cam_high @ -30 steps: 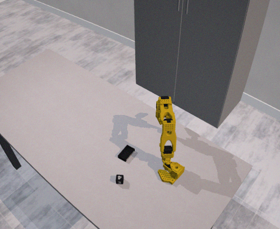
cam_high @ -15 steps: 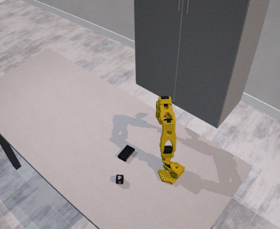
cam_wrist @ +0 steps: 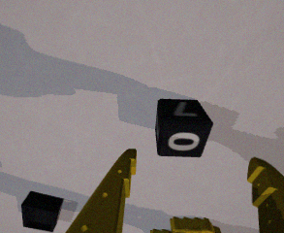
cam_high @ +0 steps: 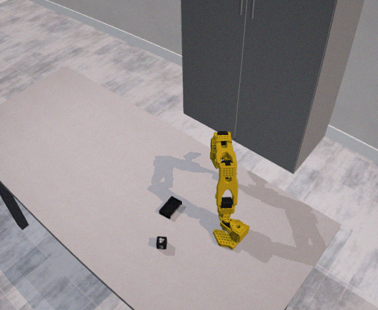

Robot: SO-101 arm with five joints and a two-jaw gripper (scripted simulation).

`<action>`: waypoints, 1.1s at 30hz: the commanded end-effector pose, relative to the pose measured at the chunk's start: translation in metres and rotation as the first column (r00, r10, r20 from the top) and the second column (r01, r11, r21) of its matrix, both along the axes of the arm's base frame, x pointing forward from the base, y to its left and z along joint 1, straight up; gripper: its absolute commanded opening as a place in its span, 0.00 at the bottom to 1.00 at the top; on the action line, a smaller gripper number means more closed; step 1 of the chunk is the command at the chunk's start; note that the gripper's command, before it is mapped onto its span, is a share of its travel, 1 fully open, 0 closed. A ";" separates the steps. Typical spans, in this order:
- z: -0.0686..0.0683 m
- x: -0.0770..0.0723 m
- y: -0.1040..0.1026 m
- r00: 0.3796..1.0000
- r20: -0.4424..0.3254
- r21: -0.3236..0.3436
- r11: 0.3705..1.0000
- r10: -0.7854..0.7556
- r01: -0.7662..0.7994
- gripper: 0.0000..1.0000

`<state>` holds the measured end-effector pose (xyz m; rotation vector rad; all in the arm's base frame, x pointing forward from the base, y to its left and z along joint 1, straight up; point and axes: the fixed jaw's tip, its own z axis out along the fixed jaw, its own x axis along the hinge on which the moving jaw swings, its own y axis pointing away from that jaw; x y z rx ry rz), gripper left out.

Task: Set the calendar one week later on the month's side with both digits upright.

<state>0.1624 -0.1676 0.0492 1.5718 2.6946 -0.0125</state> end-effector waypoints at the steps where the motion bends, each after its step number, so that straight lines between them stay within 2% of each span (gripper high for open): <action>1: 0.000 0.001 -0.004 1.000 0.023 -0.023 1.000 -0.015 0.015 0.35; 11: -0.016 0.002 -0.004 1.000 0.023 -0.023 1.000 -0.015 0.015 0.35; 18: -0.021 0.001 -0.004 1.000 0.023 -0.023 1.000 -0.015 0.015 0.35; 33: -0.024 0.001 -0.004 1.000 0.023 -0.023 1.000 -0.015 0.015 0.35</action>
